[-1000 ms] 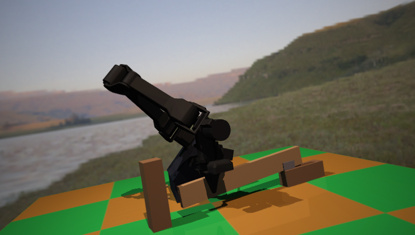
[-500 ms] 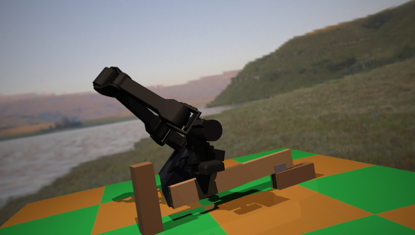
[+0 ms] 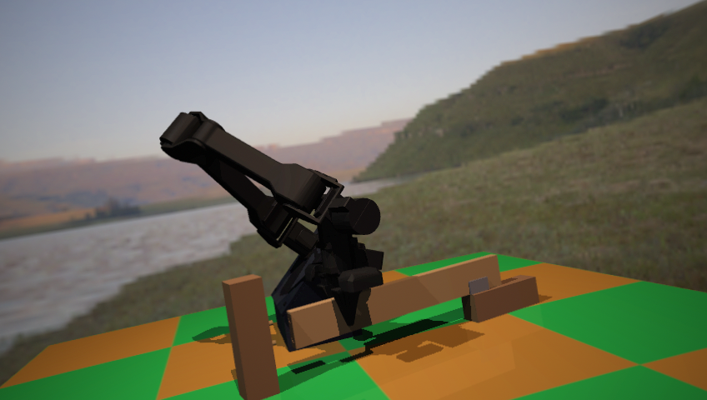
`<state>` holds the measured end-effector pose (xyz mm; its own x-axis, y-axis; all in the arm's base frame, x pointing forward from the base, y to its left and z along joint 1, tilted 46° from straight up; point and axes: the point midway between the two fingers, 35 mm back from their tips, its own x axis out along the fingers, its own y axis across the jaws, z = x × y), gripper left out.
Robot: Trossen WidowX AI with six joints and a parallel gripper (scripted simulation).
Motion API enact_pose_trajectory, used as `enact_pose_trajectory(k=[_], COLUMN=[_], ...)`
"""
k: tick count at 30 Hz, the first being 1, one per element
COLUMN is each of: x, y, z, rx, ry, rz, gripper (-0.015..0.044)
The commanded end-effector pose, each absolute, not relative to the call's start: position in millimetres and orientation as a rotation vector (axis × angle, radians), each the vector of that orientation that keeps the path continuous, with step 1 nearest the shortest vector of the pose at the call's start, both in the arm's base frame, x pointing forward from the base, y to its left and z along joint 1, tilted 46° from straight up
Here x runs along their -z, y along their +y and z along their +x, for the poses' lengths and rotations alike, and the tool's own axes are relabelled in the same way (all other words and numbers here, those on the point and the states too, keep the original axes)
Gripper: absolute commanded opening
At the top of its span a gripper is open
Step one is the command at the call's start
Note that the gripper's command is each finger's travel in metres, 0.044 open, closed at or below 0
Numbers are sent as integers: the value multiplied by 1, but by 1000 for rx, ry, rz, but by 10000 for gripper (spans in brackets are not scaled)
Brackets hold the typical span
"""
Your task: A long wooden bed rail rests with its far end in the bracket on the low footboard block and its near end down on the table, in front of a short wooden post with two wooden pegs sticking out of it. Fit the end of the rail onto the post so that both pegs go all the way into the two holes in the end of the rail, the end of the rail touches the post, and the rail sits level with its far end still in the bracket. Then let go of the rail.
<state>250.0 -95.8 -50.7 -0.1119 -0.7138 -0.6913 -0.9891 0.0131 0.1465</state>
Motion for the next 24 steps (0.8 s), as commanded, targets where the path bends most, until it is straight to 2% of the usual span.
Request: enact_pose_trajectory(k=[1, 24], x=[50, 49], y=[-90, -90], z=[252, 252], rx=[-871, -871], ry=[1855, 1855], rz=[-1733, -1733], gripper=[0, 0])
